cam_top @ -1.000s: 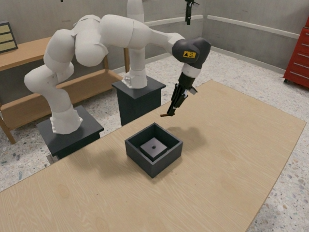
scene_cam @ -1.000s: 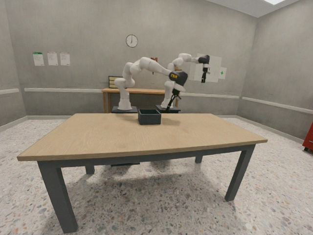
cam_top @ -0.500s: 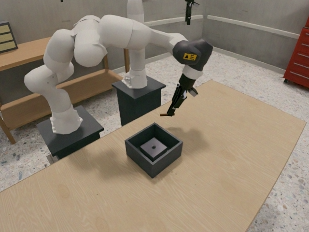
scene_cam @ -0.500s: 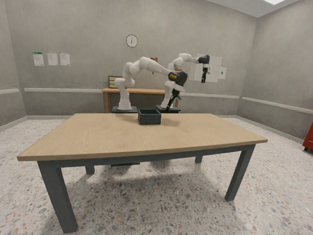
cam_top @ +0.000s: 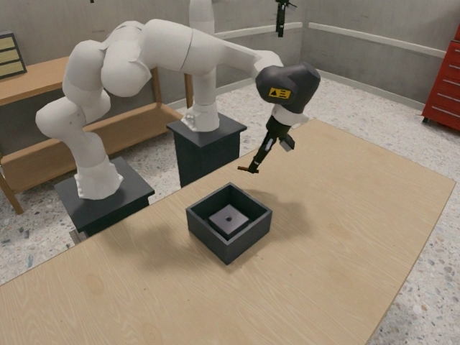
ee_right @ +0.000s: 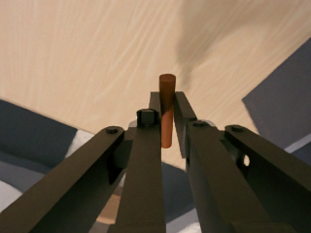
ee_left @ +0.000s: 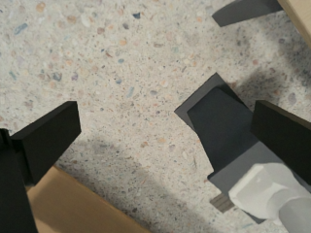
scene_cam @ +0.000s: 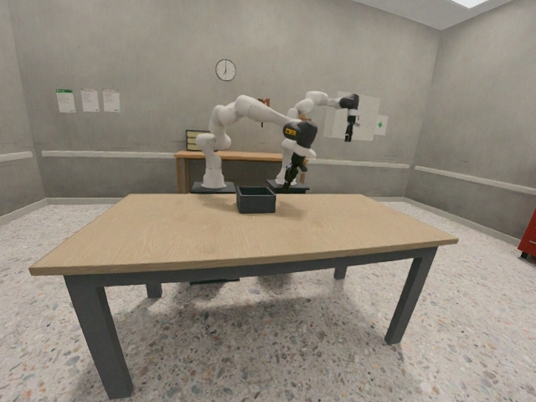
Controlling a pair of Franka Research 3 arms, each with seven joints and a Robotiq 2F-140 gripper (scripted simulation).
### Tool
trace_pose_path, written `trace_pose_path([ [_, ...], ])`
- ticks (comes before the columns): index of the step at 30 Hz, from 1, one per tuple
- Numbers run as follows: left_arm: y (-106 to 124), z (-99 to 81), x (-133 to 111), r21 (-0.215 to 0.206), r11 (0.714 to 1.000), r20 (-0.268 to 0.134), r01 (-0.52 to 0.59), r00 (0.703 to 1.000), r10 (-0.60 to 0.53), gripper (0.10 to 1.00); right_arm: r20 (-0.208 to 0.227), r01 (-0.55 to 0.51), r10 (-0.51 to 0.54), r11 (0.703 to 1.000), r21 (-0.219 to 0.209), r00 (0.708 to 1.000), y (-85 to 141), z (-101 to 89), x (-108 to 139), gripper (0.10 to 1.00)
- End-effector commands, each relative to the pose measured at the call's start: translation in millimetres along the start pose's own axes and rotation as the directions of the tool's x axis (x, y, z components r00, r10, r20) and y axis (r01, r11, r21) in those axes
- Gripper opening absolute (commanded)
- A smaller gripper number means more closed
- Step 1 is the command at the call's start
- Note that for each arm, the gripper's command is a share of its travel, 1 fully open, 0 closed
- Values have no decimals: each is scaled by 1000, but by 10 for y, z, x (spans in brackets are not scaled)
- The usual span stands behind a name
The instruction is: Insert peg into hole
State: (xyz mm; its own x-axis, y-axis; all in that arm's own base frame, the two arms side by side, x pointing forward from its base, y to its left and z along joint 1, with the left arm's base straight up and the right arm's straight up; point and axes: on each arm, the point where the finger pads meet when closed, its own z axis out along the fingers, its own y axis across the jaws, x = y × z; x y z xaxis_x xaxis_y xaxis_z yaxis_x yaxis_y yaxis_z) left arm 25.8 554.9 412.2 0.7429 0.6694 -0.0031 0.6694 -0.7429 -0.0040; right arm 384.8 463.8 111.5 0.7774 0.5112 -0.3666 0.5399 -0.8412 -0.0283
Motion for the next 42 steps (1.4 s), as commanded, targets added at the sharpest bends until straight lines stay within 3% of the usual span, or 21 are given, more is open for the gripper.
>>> trace_pose_path([
  [1,9,-8,-5,-4,1000,-3,5,1000,-5,1000,-21,-252,254,965,70,967,-67,-16,31,99],
  [11,9,-8,-5,-4,1000,-3,5,1000,-5,1000,16,-520,526,835,180,851,-67,-16,31,99],
  [13,9,-8,-5,-4,1000,-3,5,1000,-5,1000,16,-520,526,835,180,851,-67,-16,31,99],
  [21,9,-8,-5,-4,1000,-3,5,1000,-5,1000,39,-609,617,762,217,786,-67,-16,31,99],
  [27,9,-8,-5,-4,1000,-3,5,1000,-5,1000,45,-628,636,745,225,770,-66,-16,31,99],
  [42,9,-8,-5,-4,1000,-3,5,1000,-5,1000,45,-629,637,744,225,770,-66,-16,31,99],
])
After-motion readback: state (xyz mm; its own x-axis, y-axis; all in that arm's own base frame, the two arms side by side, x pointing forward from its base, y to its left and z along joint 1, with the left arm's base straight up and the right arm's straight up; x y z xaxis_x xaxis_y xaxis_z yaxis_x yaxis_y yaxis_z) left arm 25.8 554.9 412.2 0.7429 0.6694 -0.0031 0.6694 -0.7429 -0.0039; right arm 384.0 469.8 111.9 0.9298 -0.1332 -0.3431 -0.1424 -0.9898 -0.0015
